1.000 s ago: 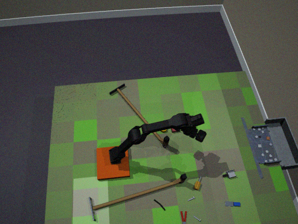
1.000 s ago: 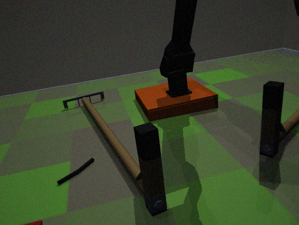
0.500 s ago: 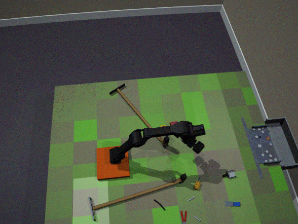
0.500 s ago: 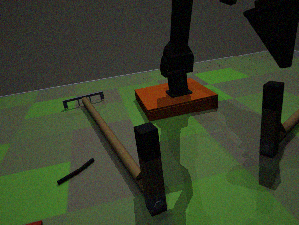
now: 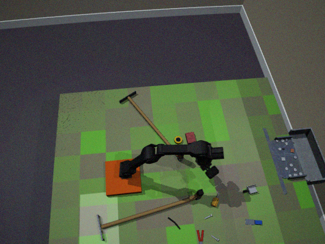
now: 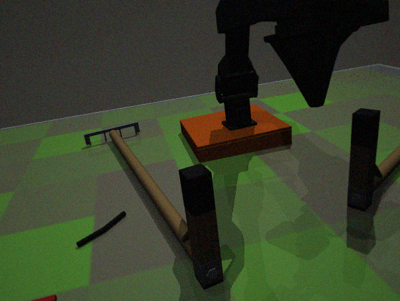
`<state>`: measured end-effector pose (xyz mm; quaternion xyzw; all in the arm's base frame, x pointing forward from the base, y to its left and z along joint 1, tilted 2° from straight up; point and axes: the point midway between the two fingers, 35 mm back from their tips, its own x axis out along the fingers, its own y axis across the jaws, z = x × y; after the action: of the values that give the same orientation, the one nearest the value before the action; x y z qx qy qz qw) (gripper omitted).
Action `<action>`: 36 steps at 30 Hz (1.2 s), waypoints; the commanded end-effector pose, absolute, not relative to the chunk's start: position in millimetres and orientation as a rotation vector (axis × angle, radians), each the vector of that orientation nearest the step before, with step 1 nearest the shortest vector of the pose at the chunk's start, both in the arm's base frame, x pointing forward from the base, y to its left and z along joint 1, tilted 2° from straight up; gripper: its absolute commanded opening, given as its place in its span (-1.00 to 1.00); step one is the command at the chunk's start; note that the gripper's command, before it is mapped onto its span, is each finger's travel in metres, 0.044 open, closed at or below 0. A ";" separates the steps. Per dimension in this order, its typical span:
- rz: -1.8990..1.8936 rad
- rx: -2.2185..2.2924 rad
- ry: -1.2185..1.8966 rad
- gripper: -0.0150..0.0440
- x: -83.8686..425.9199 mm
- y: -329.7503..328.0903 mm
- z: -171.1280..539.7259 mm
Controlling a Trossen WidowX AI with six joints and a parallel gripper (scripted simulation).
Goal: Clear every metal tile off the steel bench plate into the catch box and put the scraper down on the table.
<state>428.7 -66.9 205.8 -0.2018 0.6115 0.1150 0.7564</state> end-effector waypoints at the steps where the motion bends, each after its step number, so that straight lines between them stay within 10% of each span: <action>1: 0.223 -0.387 1.368 -0.49 420.8 -77.5 202.9; 36: 0.096 -0.171 1.525 -0.49 386.4 -123.0 170.1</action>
<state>385.4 -122.9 175.4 -0.0809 0.6894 0.0442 0.7185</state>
